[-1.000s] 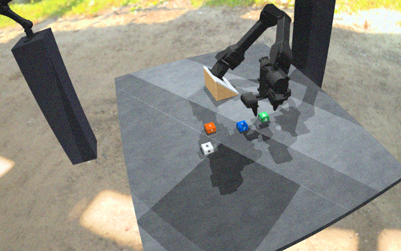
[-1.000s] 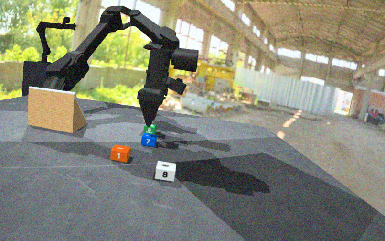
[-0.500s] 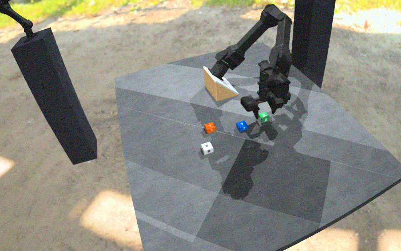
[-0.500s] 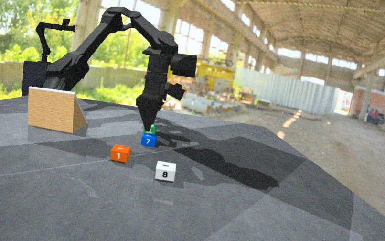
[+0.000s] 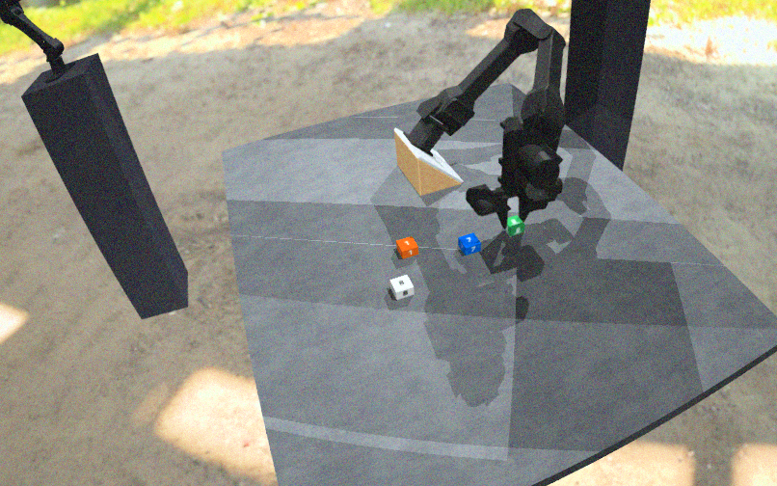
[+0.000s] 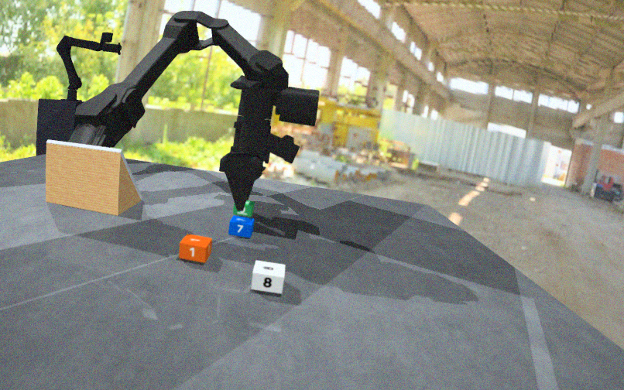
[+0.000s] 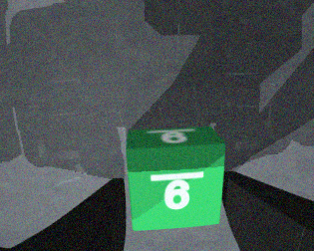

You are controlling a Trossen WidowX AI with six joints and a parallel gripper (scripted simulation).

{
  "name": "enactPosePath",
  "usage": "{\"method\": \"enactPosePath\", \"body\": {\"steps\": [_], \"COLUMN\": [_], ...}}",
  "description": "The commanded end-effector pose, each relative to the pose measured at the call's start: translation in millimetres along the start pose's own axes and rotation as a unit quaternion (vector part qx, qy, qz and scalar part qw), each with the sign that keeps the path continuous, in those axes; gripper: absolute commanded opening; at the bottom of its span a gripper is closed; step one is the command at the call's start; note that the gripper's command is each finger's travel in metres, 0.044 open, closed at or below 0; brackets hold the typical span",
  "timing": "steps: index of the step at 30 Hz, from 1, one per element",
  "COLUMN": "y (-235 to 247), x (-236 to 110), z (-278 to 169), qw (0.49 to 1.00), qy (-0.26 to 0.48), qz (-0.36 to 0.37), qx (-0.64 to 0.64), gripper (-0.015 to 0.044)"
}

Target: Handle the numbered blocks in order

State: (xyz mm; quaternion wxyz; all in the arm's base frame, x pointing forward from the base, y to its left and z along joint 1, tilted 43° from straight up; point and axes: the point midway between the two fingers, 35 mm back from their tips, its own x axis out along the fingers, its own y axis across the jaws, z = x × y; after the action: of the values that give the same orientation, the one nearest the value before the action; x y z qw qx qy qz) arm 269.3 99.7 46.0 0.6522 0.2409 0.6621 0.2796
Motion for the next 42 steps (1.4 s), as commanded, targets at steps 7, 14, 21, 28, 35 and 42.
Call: {"method": "enactPosePath", "body": {"steps": [7, 14, 21, 28, 35, 42], "y": [0.2, 0.2, 0.2, 0.1, -0.2, 88.7], "x": [0.5, 0.5, 0.5, -2.4, -35.7, -104.0], "z": [-0.2, -0.2, -0.2, 0.0, -0.1, -19.6], "qw": [1.0, 1.0, 1.0, 1.0, 1.0, 1.0], "qy": [0.0, 0.0, 0.0, 0.0, 0.001, 0.001], "qz": [0.001, 0.001, 0.001, 0.001, 0.0, 0.001], "qx": [0.003, 0.003, 0.003, 0.003, 0.003, 0.004], "gripper": [0.012, 0.012, 0.0304, 0.04, 0.04, 0.04]}}
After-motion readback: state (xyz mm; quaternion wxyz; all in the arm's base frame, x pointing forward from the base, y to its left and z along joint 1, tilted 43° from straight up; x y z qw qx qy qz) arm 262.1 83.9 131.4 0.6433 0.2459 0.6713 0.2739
